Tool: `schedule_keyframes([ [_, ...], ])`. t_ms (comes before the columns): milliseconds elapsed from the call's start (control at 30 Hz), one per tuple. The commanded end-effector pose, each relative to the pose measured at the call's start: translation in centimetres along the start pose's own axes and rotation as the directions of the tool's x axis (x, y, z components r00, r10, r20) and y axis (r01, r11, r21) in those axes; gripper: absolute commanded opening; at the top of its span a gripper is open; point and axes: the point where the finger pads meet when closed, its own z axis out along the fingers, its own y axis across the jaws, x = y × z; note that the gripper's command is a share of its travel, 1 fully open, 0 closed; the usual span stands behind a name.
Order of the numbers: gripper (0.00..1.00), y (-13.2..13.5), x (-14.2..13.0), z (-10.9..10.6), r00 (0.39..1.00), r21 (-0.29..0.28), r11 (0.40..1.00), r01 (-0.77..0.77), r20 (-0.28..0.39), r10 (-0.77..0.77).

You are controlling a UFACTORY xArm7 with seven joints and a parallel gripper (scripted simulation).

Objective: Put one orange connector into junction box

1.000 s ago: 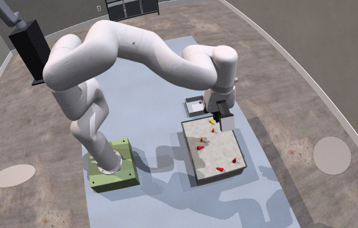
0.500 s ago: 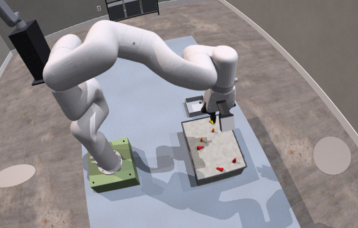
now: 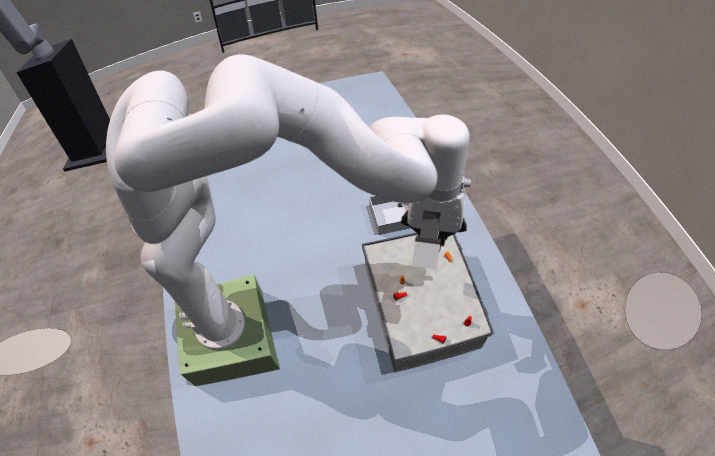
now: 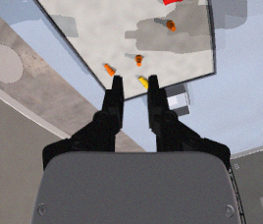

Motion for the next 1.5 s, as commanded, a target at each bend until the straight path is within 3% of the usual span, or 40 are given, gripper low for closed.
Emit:
schedule_keyframes([
  [0, 0.26, 0.2, -1.7, 3.2, 0.982, 0.013, 0.982, -0.189, -0.018, 0.189],
  [167, 0.26, 0.7, -2.9, 5.3, 0.953, 0.012, 0.953, -0.302, -0.013, 0.302],
  [533, 0.26, 0.7, -2.9, 5.6, 0.952, 0.012, 0.952, -0.307, -0.013, 0.307],
  [733, 0.26, 0.5, -3.0, 9.4, 0.951, 0.012, 0.952, -0.307, -0.014, 0.307],
  [1467, 0.26, 0.4, -3.1, 9.4, 0.951, 0.012, 0.952, -0.307, -0.014, 0.307],
])
